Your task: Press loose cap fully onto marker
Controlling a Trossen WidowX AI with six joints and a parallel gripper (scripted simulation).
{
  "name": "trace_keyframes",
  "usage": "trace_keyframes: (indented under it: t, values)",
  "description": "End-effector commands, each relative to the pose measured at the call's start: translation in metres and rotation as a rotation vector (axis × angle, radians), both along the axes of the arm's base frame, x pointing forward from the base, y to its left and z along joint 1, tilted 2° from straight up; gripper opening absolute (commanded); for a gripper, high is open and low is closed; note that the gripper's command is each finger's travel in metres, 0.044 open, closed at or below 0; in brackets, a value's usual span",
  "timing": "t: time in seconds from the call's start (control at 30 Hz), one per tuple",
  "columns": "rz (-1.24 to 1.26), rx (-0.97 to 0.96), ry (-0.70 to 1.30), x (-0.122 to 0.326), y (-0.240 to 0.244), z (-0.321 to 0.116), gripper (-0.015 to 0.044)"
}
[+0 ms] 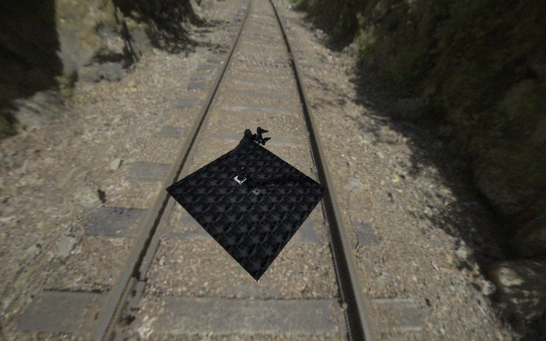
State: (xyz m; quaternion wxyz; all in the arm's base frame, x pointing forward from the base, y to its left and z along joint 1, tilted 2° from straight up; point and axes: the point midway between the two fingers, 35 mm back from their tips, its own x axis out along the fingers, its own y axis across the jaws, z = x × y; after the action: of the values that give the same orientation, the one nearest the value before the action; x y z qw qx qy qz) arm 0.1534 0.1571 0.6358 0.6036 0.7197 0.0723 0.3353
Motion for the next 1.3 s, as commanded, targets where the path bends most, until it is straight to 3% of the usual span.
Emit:
trace_keyframes:
  t: [0.0,0.17,0.53,0.93,1.17,1.27]
  values:
    - [-0.004,-0.012,0.0,0.002,0.002,-0.002,0.0374]
    - [-0.097,-0.331,0.022,0.044,0.042,-0.05,0.0249]
    - [-0.165,-1.061,0.19,0.15,0.071,-0.198,0.0249]
    - [0.123,-1.691,0.552,0.213,0.004,-0.379,0.0249]
    - [0.53,-1.875,0.803,0.203,-0.058,-0.474,0.0249]
    - [0.637,-1.879,0.851,0.196,-0.07,-0.49,0.0249]
